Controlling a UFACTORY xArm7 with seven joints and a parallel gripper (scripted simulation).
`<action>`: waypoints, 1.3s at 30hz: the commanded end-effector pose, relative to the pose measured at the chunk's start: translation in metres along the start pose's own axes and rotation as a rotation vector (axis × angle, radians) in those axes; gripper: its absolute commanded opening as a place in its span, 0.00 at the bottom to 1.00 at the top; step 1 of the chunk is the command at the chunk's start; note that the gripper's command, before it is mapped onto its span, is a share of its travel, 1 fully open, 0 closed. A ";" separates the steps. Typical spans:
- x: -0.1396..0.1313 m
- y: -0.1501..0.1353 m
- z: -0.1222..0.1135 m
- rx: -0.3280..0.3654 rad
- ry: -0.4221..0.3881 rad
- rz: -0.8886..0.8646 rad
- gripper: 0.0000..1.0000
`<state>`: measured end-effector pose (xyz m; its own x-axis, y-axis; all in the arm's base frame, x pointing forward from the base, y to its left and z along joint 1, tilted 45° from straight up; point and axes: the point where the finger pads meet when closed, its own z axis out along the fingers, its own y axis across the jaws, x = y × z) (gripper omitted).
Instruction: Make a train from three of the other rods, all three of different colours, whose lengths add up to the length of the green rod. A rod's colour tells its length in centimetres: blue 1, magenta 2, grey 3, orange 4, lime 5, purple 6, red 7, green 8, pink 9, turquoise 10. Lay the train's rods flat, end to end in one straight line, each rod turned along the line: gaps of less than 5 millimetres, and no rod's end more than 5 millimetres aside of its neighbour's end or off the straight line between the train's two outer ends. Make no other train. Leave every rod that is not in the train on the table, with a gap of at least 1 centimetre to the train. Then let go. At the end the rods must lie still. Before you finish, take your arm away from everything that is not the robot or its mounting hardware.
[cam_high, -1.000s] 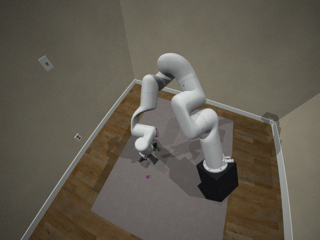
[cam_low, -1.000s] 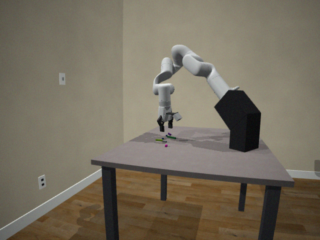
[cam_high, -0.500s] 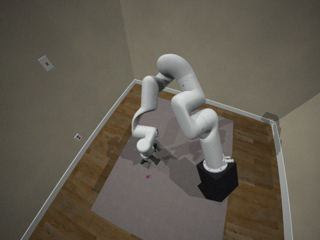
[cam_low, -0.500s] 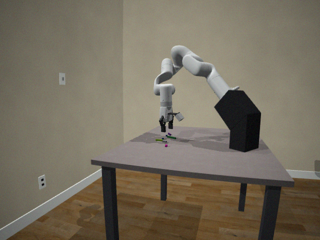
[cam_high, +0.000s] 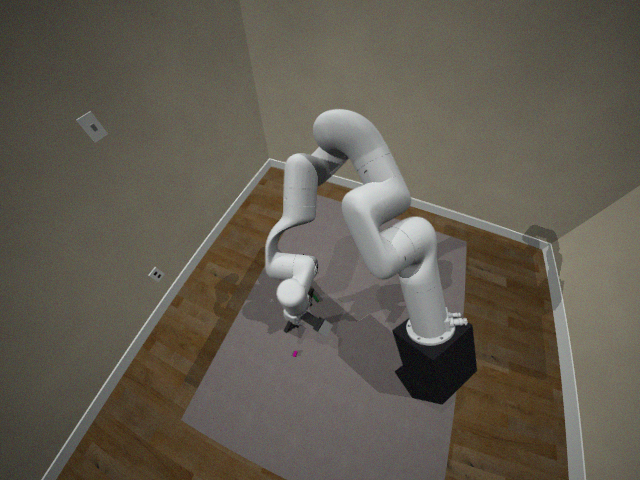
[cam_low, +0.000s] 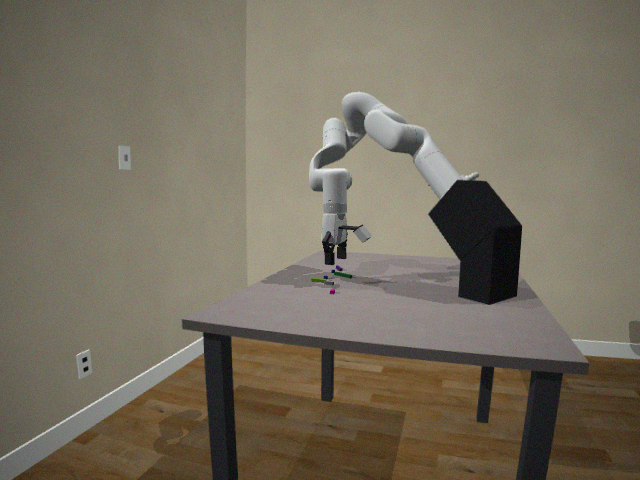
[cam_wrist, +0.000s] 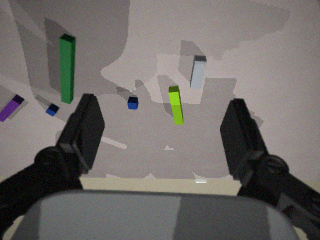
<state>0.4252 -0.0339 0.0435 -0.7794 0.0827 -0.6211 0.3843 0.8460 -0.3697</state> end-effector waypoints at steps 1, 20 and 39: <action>0.003 0.004 -0.001 -0.013 -0.004 -0.040 1.00; 0.011 0.009 0.000 -0.036 -0.007 -0.116 1.00; 0.017 0.012 -0.001 -0.053 -0.010 -0.169 1.00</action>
<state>0.4163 -0.0230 0.0286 -0.8255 -0.0619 -0.5610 0.2278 0.8729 -0.4315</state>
